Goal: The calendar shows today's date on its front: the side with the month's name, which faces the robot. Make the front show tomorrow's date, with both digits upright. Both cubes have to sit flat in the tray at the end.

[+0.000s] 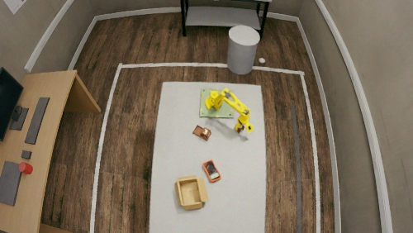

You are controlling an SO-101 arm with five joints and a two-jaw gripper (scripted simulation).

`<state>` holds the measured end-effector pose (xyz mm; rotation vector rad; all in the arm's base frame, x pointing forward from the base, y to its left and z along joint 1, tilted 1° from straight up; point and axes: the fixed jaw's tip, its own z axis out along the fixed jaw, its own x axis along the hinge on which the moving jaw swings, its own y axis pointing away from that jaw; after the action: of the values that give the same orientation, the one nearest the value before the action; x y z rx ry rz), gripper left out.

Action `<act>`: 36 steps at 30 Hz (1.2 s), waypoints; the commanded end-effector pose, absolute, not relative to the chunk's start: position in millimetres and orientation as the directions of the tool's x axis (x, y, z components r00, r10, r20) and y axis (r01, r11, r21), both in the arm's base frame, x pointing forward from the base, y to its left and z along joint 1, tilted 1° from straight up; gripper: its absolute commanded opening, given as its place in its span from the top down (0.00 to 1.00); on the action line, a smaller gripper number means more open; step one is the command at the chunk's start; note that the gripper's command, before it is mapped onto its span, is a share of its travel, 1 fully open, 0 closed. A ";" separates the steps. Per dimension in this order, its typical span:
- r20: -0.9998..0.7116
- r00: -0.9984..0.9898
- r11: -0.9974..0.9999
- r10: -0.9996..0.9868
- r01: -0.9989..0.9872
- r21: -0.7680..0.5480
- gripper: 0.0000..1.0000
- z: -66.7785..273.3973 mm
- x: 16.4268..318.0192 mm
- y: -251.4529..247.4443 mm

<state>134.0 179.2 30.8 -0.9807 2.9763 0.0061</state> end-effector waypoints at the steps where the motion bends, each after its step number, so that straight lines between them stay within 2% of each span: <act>1: 0.004 -0.795 0.795 -0.606 -0.606 -0.001 0.65 21.3 131.7 178.8; 36: 0.004 -0.795 0.795 -0.606 -0.606 -0.001 0.66 13.1 131.7 177.6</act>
<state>134.4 179.8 17.8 -0.9832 2.9694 0.0119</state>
